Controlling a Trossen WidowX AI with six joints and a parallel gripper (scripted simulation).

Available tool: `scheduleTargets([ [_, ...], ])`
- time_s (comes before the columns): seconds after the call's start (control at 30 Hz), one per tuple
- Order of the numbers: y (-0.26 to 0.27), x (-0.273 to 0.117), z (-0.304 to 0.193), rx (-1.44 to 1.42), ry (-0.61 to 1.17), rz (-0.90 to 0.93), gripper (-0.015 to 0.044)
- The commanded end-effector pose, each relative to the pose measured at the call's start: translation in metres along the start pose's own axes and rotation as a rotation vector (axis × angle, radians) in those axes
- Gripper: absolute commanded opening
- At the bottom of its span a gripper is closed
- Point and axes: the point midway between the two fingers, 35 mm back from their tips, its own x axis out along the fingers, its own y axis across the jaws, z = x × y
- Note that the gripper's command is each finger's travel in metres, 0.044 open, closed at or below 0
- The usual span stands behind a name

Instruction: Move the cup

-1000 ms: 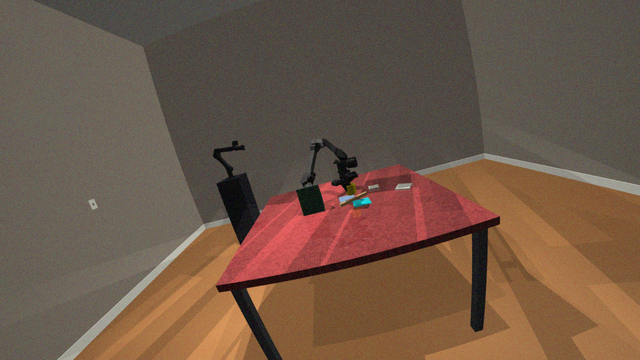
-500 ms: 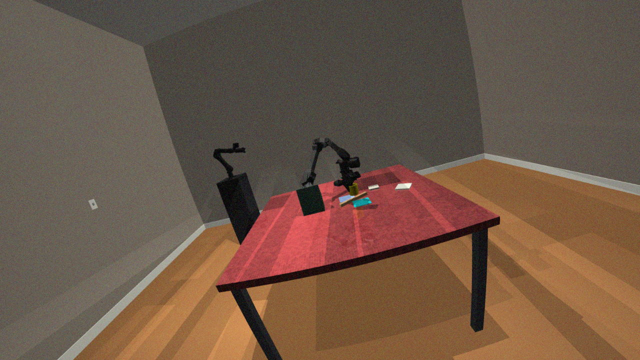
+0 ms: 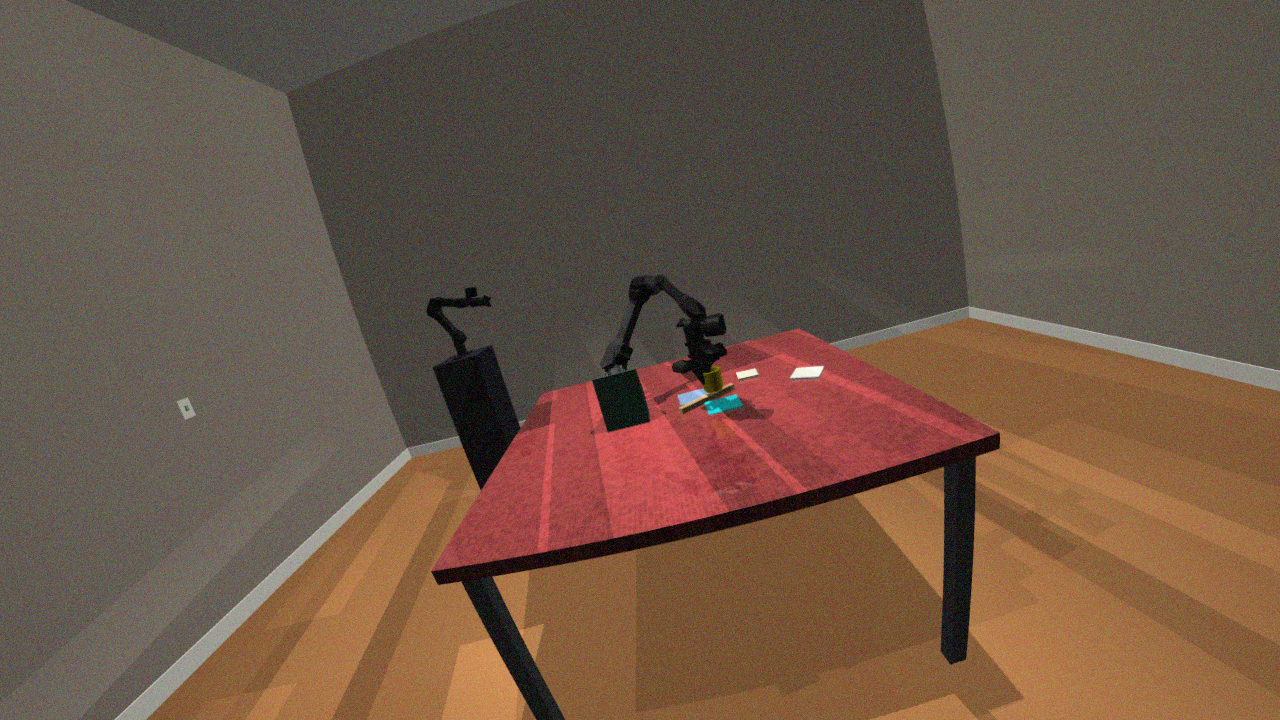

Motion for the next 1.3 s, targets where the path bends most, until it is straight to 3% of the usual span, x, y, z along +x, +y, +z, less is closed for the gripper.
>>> scheduleTargets([
  [0.0, 0.000, -0.001, 0.010, -0.006, -0.003, -0.003, 0.0000],
  [0.47, 0.000, 0.001, 0.029, -0.007, -0.004, -0.003, 0.0000],
  [1.27, 0.000, 0.043, 0.030, -0.007, -0.002, -0.002, 0.0000],
])
